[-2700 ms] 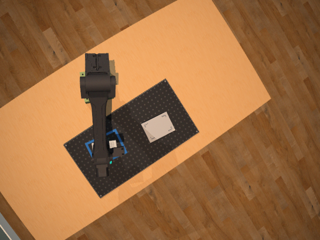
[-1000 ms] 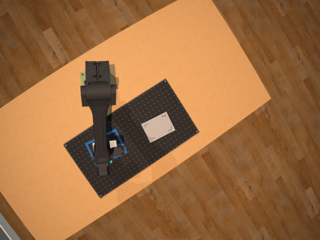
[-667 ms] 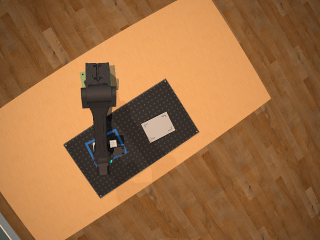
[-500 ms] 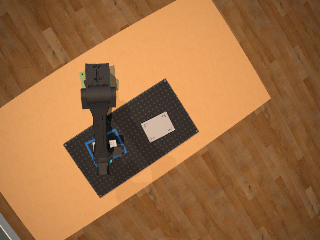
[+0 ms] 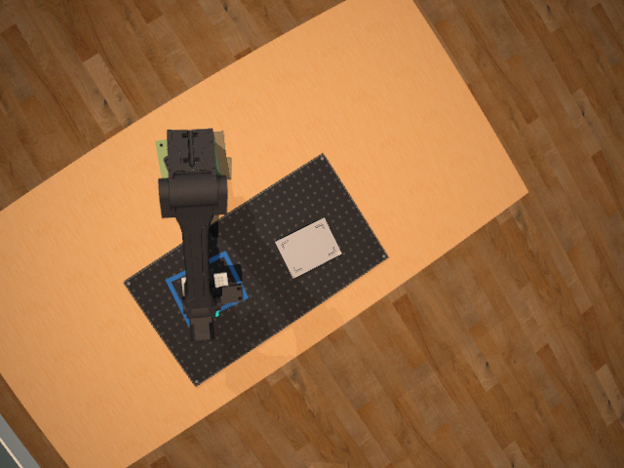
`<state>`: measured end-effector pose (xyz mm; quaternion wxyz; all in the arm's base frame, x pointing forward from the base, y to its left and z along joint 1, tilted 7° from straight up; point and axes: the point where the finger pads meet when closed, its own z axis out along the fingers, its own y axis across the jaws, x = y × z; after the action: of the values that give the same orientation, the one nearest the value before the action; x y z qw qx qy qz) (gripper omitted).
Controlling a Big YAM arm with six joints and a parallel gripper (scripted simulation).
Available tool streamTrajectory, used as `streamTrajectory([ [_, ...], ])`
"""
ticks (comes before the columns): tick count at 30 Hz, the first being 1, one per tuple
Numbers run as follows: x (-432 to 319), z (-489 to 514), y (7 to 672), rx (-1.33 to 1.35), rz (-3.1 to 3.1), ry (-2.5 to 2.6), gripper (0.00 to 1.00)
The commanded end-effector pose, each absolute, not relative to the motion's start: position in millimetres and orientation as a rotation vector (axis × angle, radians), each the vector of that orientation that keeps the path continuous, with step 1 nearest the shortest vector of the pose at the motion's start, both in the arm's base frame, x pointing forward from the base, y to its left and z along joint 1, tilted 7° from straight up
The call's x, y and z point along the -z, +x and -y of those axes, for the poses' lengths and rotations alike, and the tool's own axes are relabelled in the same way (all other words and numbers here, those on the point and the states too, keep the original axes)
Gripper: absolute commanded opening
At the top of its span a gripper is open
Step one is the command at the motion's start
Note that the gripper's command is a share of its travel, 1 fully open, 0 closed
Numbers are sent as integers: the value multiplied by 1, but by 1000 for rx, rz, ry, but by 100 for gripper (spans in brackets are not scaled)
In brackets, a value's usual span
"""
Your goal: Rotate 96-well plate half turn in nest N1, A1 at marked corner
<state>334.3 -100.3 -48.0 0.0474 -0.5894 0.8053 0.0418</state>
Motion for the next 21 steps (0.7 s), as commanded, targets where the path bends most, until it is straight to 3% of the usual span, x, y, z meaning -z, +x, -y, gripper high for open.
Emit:
streamTrajectory([
  [1,52,98,337,-122,-2453,-1792,0],
  [21,62,97,342,-112,-2447,-1793,0],
])
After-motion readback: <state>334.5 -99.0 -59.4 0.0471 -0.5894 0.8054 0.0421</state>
